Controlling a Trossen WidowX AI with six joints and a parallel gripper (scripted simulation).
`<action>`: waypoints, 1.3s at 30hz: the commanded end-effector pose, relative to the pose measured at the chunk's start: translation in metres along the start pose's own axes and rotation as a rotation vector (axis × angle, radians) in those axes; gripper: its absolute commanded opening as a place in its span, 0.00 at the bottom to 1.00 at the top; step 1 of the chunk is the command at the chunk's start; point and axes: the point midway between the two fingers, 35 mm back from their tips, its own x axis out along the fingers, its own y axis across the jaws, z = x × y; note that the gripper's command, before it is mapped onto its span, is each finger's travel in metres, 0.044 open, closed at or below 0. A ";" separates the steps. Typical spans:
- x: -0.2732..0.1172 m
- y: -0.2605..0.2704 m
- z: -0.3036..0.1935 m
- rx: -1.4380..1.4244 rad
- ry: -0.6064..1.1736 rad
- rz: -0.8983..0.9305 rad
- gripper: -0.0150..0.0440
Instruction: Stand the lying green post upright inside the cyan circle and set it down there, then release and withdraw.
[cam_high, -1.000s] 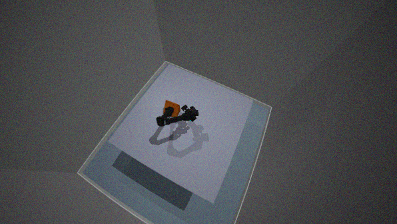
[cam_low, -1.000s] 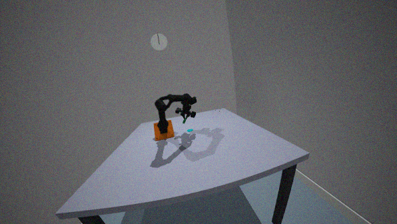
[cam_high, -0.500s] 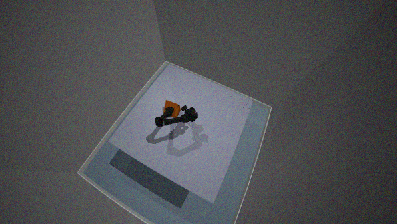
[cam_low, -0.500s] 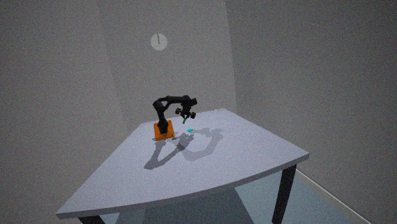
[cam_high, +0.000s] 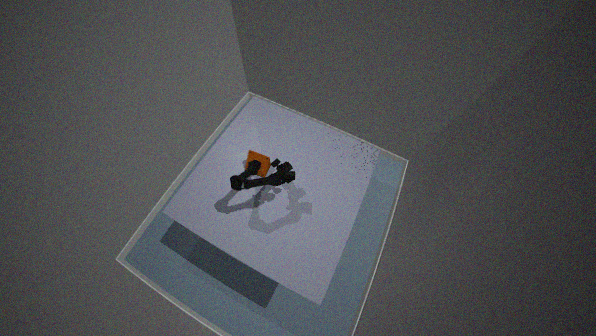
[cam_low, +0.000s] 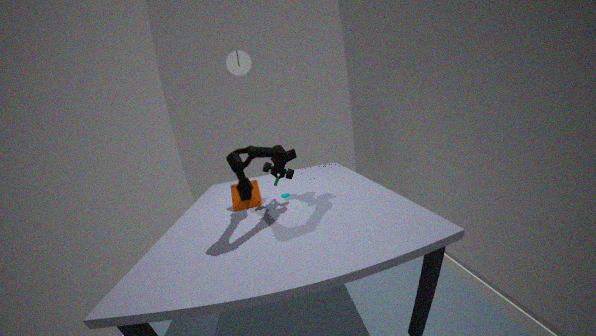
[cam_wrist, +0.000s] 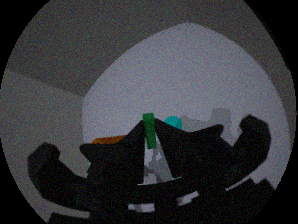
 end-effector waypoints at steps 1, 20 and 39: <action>0.001 0.002 -0.001 -0.008 -0.024 0.010 0.29; 0.000 0.001 -0.001 -0.032 -0.160 0.022 0.29; -0.002 0.000 -0.001 -0.064 -0.297 0.013 0.29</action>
